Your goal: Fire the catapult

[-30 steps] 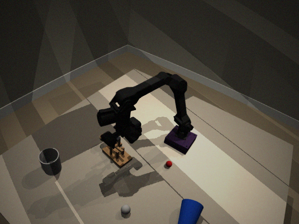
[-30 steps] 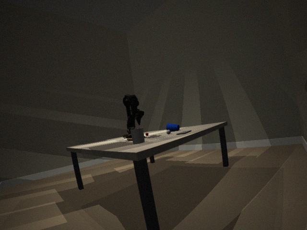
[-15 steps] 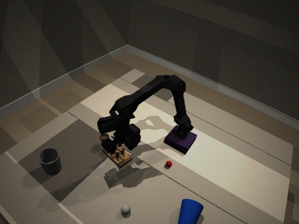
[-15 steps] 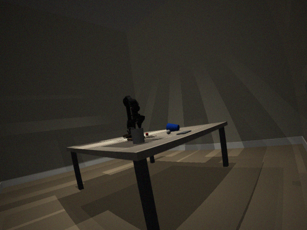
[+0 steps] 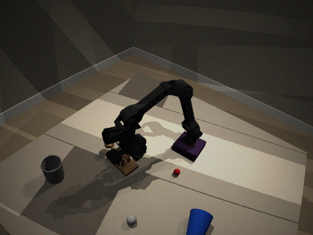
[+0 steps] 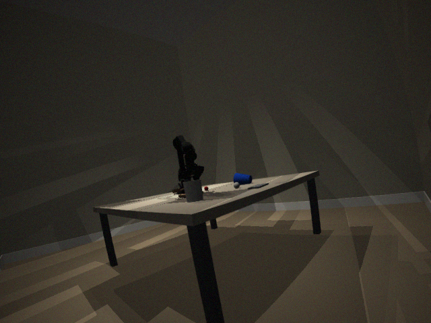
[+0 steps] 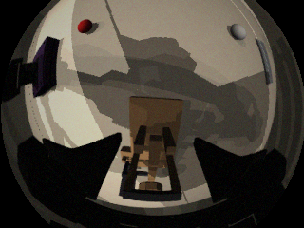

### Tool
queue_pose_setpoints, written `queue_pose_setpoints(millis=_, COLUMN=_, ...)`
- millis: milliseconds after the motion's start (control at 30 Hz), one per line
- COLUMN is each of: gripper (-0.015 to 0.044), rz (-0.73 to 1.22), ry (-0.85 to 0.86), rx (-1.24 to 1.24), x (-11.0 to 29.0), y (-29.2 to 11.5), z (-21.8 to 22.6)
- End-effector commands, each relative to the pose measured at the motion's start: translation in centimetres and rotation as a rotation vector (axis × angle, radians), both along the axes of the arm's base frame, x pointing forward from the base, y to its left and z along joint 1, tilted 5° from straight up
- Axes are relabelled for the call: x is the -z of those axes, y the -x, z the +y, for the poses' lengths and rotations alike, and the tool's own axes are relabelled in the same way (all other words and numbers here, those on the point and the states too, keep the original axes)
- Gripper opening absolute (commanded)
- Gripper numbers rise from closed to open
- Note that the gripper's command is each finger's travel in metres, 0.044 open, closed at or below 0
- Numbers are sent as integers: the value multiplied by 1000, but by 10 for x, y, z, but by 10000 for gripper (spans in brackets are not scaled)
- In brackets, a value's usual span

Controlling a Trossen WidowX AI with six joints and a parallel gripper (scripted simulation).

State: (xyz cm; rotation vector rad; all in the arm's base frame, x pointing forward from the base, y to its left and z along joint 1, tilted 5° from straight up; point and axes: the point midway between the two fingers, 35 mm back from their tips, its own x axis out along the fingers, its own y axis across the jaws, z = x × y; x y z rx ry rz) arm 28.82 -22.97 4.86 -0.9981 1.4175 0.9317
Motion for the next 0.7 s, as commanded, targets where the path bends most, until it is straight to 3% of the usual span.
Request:
queue_pose_setpoints(millis=0, gripper=440, rz=13, ry=-6, rx=-3, x=11, y=3, z=1)
queue_pose_setpoints(millis=533, gripper=440, rz=14, ry=-6, rx=-3, x=26, y=4, z=0)
queue_pose_setpoints(millis=667, gripper=335, rz=5, ry=-4, rx=0, x=23, y=3, z=0)
